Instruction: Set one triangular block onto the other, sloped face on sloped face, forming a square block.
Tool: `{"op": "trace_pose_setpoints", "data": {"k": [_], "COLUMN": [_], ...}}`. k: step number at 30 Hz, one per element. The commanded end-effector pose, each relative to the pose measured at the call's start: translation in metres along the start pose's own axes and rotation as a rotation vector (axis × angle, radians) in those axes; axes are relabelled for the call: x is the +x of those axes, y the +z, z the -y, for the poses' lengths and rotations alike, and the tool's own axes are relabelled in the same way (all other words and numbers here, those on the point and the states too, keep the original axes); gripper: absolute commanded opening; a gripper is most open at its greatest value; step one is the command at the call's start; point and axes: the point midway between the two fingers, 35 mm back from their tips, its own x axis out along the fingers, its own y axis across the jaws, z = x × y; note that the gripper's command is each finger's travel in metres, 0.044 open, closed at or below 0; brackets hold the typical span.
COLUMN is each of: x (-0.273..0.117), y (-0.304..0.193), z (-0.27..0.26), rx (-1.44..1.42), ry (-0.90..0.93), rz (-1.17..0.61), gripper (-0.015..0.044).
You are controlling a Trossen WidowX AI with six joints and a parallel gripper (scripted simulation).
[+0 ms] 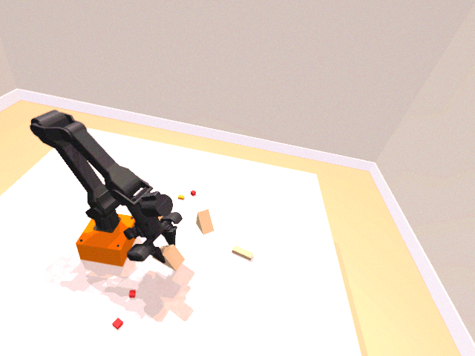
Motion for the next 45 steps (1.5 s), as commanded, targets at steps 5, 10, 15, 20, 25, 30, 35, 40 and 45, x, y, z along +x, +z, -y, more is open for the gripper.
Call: {"op": "trace_pose_setpoints", "data": {"k": [5,10,15,20,25,30,35,40,45], "x": [-0.005,-0.0025,-0.0024,-0.0022,-0.0021,-0.0018,-0.0017,-0.0013,-0.0009], "y": [-0.0018,0.0002,-0.0005,-0.0011,-0.0018,-0.0027,-0.0033,-0.0039,-0.0043], "z": [-0.0008,0.0,-0.0001,-0.0002,-0.0002,-0.0004,-0.0005,-0.0007,-0.0008], "rx": [0.003,-0.086,-0.258,-0.43,-0.602,-0.773,-0.944,-1.116,-1.287], "ry": [0.004,-0.002,-0.007,-0.017,-0.031,-0.047,-0.069,-0.094,-0.123], "rz": [-0.006,0.016,0.038,0.059,0.079,0.097,0.114,0.129,0.141], "gripper": [0.0,0.0,0.0,0.0,0.0,0.0,0.0,0.0,0.0]}}
